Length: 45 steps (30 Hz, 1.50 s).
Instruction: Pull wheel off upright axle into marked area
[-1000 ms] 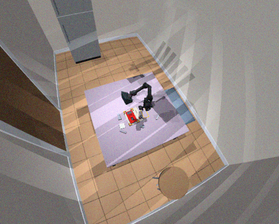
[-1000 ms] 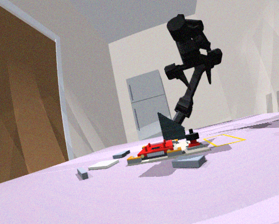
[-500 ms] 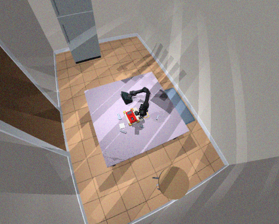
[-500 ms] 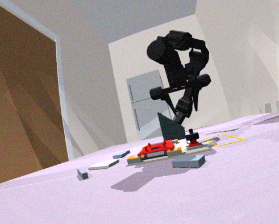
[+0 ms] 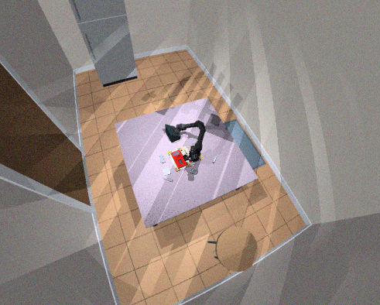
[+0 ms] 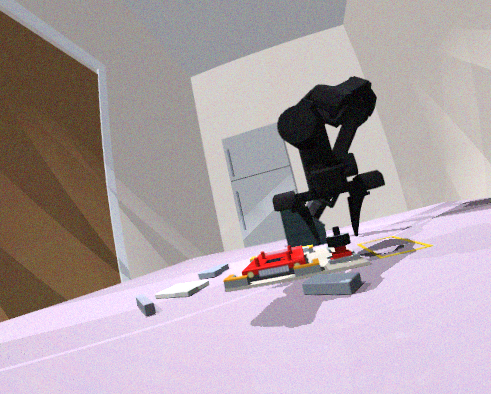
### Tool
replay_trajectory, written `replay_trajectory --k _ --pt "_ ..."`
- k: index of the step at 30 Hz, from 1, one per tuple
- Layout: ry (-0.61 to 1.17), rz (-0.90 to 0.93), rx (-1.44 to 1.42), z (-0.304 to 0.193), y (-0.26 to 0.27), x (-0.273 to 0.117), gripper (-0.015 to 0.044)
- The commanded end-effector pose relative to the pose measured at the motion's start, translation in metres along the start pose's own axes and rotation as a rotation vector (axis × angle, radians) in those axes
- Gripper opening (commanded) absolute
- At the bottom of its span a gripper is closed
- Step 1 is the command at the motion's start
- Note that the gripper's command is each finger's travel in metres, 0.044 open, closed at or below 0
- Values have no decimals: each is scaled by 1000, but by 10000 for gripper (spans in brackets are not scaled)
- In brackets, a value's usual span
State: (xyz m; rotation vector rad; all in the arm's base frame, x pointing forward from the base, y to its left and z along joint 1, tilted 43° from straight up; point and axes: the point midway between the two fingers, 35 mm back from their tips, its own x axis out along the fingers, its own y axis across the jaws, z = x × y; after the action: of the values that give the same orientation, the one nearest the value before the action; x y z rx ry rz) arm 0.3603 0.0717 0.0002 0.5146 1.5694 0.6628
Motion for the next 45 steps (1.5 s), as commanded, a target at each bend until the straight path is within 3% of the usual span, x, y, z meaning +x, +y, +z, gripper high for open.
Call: replay_trajectory --k 1,4,12,18,45 --pt "0 0 0 0 0 0 274" --pt "0 0 0 0 0 0 195" --pt "0 0 0 0 0 0 142" --pt "0 0 0 0 0 -1 0" --pt "-3 1 2 0 0 -10 0"
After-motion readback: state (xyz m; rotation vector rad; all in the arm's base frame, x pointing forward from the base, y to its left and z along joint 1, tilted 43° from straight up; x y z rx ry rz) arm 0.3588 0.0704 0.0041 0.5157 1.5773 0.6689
